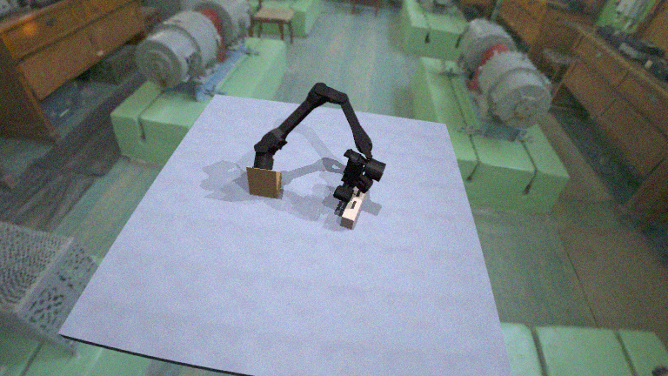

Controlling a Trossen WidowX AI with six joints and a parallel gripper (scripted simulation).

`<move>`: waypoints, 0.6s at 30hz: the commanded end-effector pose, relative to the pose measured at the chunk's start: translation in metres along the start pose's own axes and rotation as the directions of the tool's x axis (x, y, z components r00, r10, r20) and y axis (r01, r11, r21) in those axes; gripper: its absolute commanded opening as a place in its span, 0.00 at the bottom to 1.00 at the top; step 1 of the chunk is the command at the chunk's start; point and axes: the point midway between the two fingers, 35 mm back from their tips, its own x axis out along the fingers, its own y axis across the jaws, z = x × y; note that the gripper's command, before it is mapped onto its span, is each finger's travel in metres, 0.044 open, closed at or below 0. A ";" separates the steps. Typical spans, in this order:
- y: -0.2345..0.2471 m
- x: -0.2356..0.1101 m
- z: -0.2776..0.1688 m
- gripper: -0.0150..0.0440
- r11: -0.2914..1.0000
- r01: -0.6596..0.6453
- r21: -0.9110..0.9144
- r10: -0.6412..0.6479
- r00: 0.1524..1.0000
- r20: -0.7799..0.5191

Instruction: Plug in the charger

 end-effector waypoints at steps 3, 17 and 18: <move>0.001 -0.001 0.011 0.25 1.000 0.000 -0.019 0.000 1.000 0.022; 0.001 0.000 0.010 0.25 1.000 0.000 -0.018 0.000 1.000 0.022; 0.001 0.000 0.010 0.25 1.000 0.000 -0.018 0.000 1.000 0.022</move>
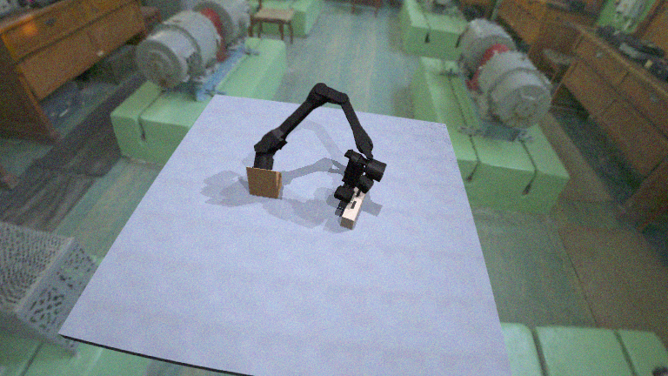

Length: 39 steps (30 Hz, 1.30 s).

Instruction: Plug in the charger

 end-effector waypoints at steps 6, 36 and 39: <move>0.001 0.000 0.006 0.25 1.000 0.000 -0.017 0.001 1.000 0.021; 0.001 -0.002 0.003 0.25 1.000 0.000 -0.017 0.001 1.000 0.021; 0.001 -0.003 0.003 0.25 1.000 0.000 -0.017 0.001 1.000 0.021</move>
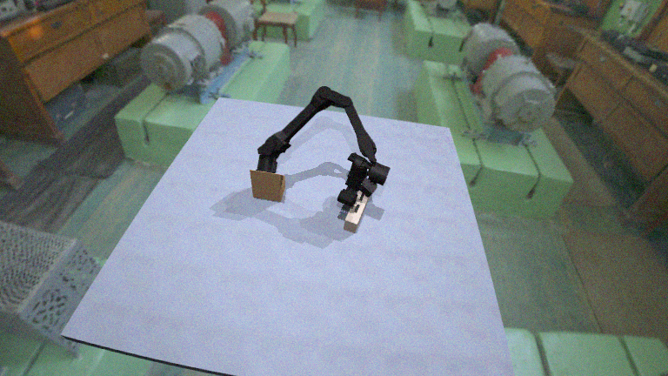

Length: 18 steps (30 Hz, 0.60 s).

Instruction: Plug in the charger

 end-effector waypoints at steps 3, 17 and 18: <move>0.001 -0.003 0.003 0.25 1.000 -0.001 -0.011 0.001 1.000 0.015; 0.001 -0.003 0.004 0.25 1.000 -0.001 -0.011 0.001 1.000 0.015; 0.001 -0.003 0.004 0.25 1.000 -0.001 -0.011 0.001 1.000 0.015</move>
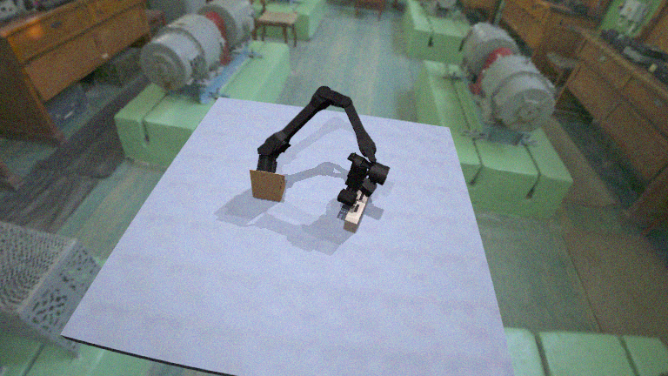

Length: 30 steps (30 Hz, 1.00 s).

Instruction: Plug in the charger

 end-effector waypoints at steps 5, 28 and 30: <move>0.001 -0.003 0.005 0.25 1.000 -0.001 -0.011 0.001 1.000 0.014; 0.001 -0.002 0.007 0.25 1.000 -0.001 -0.011 0.001 1.000 0.015; 0.001 -0.002 0.007 0.25 1.000 -0.001 -0.011 0.001 1.000 0.015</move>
